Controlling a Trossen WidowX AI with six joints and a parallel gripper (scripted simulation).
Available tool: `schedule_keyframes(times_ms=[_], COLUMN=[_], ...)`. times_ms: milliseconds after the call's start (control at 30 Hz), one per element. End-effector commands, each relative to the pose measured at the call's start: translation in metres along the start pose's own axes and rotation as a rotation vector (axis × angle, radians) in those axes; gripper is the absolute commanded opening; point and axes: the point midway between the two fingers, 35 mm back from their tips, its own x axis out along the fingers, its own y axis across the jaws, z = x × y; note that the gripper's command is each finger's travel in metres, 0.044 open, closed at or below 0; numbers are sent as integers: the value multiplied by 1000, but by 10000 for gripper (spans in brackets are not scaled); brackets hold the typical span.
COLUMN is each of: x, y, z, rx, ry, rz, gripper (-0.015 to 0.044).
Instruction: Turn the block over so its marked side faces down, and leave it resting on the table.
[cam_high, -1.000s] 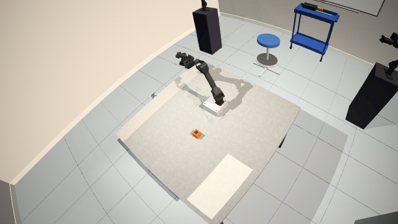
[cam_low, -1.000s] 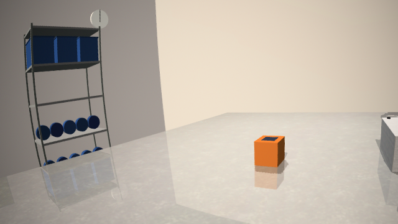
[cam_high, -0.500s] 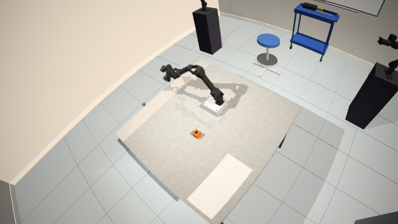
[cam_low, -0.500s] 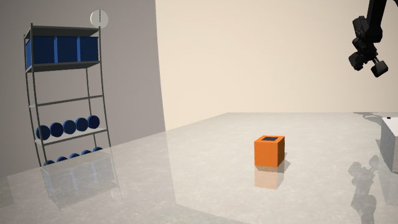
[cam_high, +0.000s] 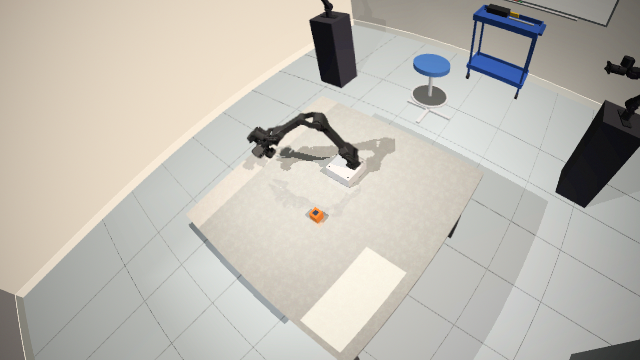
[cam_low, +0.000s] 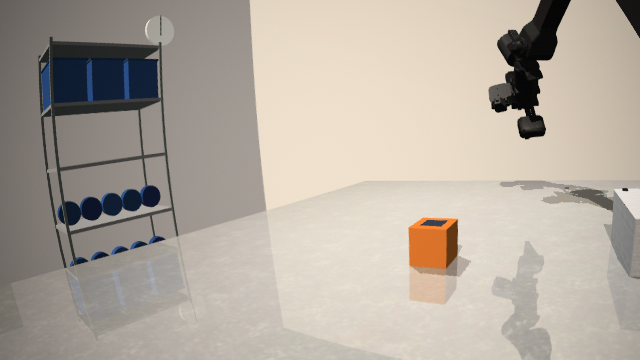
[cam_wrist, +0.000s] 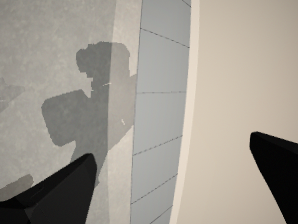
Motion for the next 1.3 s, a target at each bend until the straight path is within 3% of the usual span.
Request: schedule_keyframes(times_ms=[0, 467, 700, 900, 1267], x=[-28, -172, -265, -349, -353], y=[30, 159, 232, 289, 305], z=[63, 205, 229, 216, 213], rx=[77, 252, 280, 277, 276], ry=[-108, -235, -141, 29, 55], rz=[110, 572, 808, 952, 965], gripper=[440, 440, 440, 440, 440])
